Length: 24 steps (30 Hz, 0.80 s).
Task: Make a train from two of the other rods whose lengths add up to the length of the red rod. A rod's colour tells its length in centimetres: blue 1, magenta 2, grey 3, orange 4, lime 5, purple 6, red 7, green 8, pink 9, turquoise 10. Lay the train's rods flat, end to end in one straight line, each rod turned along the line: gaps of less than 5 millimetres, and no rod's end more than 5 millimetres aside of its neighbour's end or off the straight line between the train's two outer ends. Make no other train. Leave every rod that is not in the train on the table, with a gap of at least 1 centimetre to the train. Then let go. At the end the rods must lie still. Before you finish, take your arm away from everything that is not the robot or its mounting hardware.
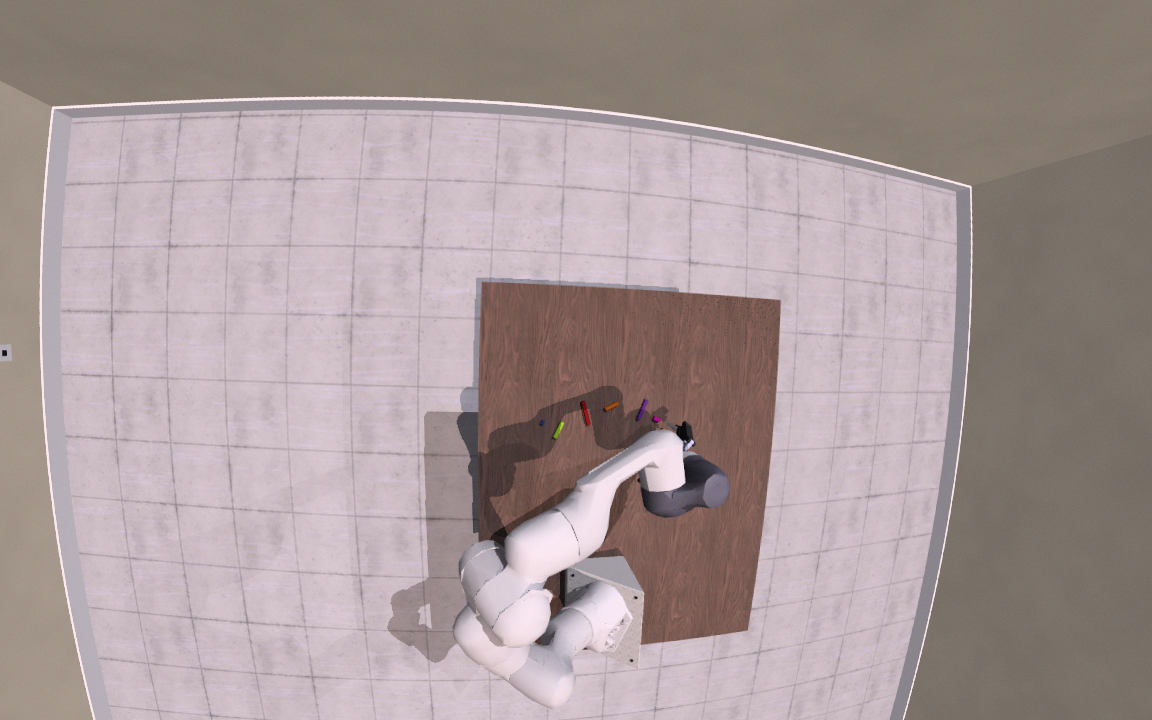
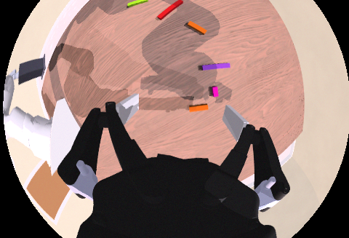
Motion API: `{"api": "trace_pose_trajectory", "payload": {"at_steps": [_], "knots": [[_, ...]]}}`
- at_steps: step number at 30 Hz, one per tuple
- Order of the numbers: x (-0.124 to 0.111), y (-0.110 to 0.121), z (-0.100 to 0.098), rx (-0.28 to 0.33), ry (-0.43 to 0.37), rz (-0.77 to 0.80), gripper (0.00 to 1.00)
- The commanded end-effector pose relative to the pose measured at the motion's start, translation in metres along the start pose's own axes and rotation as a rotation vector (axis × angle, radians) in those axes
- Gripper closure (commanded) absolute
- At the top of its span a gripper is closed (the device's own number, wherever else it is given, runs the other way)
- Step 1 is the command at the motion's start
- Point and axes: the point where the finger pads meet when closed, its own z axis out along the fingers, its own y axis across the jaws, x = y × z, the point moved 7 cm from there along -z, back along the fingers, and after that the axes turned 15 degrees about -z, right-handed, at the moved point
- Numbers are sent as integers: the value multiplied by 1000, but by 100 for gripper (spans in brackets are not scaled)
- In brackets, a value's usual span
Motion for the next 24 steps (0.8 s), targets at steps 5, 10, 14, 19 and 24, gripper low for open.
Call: {"api": "trace_pose_trajectory", "payload": {"at_steps": [5,10,14,19,24], "knots": [[32,7,1,-3,0,-257,0],[48,10,1,-3,2,-349,0],[62,12,1,-3,3,-427,0],[79,14,1,-3,3,-526,0],[89,15,1,-3,4,-585,0]]}}
